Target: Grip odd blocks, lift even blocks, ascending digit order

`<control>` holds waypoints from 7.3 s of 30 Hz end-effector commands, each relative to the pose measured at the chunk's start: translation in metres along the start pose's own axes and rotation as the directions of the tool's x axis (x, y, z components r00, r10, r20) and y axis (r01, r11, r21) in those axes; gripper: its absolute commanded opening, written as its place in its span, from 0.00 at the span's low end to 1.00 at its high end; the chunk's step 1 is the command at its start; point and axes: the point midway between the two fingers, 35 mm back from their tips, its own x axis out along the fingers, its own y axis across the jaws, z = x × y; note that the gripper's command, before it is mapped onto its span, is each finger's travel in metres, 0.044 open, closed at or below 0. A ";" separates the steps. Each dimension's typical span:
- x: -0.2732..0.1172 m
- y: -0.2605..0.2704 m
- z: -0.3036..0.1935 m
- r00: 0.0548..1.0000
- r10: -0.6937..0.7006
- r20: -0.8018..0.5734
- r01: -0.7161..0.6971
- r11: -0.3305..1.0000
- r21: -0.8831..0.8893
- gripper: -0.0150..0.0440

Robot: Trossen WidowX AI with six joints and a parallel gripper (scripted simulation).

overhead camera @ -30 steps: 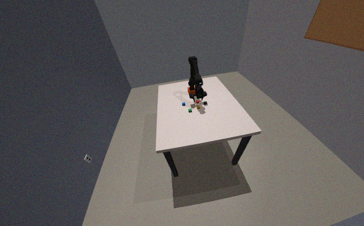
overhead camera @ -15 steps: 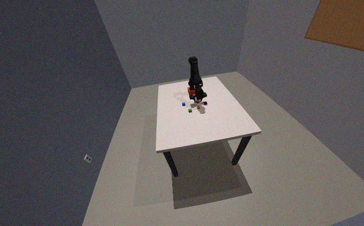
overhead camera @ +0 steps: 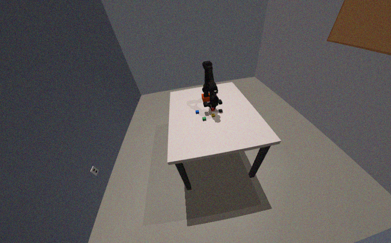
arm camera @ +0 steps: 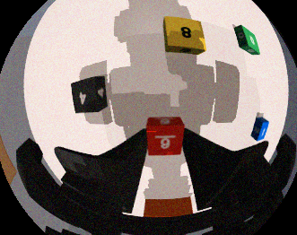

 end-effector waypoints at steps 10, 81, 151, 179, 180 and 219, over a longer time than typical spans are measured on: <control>-0.007 0.000 0.000 1.000 0.000 0.001 0.000 1.000 0.003 0.46; -0.106 0.000 0.002 1.000 0.000 0.002 0.000 1.000 0.003 0.67; -0.001 -0.014 0.096 1.000 -0.001 0.008 0.001 1.000 0.002 0.89; -0.004 -0.014 0.096 1.000 -0.001 0.008 0.001 1.000 0.002 0.46; -0.006 -0.014 0.096 1.000 -0.001 0.008 0.001 1.000 0.002 0.46; -0.001 -0.014 0.096 1.000 -0.001 0.008 0.001 1.000 0.002 0.46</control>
